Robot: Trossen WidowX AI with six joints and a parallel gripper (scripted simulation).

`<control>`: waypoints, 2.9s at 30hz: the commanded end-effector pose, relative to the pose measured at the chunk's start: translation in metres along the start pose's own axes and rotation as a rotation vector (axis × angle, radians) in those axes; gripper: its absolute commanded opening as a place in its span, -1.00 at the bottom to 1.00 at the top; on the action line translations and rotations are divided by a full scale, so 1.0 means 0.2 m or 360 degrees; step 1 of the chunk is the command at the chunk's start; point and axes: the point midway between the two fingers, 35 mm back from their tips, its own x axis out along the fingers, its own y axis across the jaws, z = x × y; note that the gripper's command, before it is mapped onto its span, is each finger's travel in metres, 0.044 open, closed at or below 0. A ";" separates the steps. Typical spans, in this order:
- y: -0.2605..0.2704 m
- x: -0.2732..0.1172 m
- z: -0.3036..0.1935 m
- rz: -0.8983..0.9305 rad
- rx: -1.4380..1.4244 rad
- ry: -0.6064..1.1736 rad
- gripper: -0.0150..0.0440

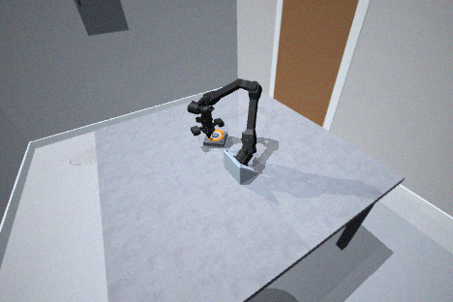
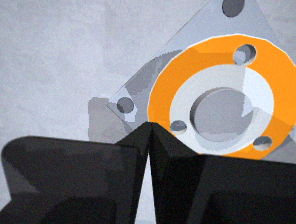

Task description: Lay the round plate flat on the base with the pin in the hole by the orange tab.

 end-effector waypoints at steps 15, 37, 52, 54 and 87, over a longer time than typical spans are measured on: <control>-0.03 0.02 -0.08 -0.0009 -0.0011 0.0029 -0.49; -0.10 0.01 -0.14 -0.0010 -0.0012 0.0030 -0.49; -0.15 0.00 -0.17 -0.0011 -0.0012 0.0030 -0.49; -0.16 0.00 -0.17 -0.0011 -0.0012 0.0031 -0.49; -0.32 -0.01 -0.18 -0.0013 -0.0013 0.0031 -0.49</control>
